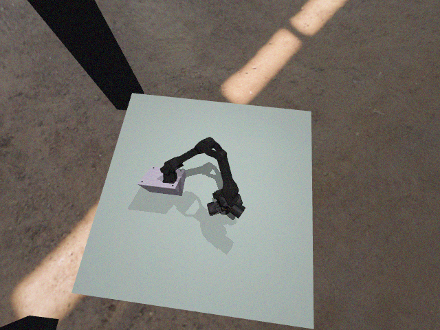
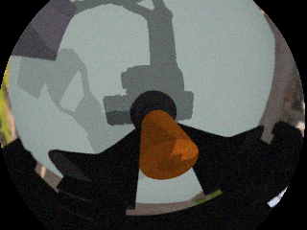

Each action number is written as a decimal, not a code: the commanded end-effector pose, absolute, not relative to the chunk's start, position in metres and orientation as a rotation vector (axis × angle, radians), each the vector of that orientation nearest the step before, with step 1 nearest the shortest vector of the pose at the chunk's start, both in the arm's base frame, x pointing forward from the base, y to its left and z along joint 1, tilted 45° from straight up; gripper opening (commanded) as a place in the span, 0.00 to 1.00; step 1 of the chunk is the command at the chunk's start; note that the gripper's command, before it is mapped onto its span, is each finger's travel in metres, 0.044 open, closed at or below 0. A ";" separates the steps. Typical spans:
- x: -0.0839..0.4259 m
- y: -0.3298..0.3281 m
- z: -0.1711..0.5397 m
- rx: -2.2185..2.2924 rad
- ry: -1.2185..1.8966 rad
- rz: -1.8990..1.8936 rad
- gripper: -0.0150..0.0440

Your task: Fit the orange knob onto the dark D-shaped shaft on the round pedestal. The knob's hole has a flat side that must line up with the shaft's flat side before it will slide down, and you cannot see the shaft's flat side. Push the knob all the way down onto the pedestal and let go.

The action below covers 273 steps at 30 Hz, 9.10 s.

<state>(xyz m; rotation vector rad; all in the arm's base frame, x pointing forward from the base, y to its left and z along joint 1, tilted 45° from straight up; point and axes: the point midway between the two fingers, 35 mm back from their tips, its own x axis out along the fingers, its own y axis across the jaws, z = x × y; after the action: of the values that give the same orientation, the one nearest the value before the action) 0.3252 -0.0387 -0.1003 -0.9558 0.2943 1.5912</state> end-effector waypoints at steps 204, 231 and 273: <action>0.326 -0.041 -0.098 0.822 1.540 0.413 0.25; 0.326 -0.038 -0.100 0.855 1.553 0.382 0.25; 0.326 -0.038 -0.100 1.016 1.612 0.221 0.25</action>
<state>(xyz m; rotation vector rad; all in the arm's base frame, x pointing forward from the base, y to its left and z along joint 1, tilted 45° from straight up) 0.3256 -0.0388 -0.1003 1.0095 1.6113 0.2246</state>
